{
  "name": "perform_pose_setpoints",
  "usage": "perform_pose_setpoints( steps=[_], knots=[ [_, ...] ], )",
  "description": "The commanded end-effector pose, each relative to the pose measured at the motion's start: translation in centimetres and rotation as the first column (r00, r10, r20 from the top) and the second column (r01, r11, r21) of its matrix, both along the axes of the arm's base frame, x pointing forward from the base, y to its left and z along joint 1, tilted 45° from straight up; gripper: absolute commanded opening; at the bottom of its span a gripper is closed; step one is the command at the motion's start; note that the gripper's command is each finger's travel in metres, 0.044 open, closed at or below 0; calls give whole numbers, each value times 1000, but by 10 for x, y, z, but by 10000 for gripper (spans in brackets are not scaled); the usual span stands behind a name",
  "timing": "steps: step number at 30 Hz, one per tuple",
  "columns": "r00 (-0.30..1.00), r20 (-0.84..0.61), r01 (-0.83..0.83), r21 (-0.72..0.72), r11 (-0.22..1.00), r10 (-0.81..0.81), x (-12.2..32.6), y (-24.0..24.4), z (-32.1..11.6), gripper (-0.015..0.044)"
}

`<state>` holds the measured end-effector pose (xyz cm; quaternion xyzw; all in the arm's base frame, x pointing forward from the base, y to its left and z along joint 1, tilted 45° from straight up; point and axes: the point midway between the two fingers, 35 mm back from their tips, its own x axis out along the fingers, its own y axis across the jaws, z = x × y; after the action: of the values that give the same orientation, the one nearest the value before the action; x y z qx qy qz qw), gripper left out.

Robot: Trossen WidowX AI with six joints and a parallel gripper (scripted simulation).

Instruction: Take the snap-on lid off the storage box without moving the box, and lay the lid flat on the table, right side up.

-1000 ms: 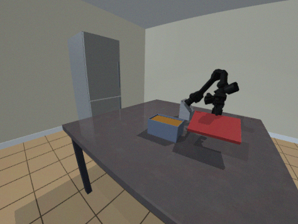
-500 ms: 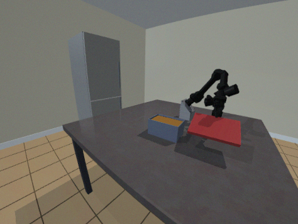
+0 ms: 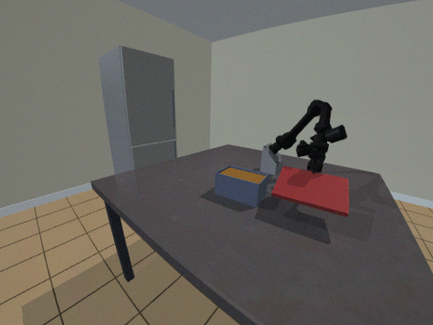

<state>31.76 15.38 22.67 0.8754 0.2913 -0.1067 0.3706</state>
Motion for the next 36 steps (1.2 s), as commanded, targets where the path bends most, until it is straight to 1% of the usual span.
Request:
perform_pose_setpoints(
  steps=[1,36],
  knots=[
    [1000,5,12,4,1000,-12,2,0,-1,0],
    [1000,4,12,5,1000,-12,4,20,-20,0]
  ],
)
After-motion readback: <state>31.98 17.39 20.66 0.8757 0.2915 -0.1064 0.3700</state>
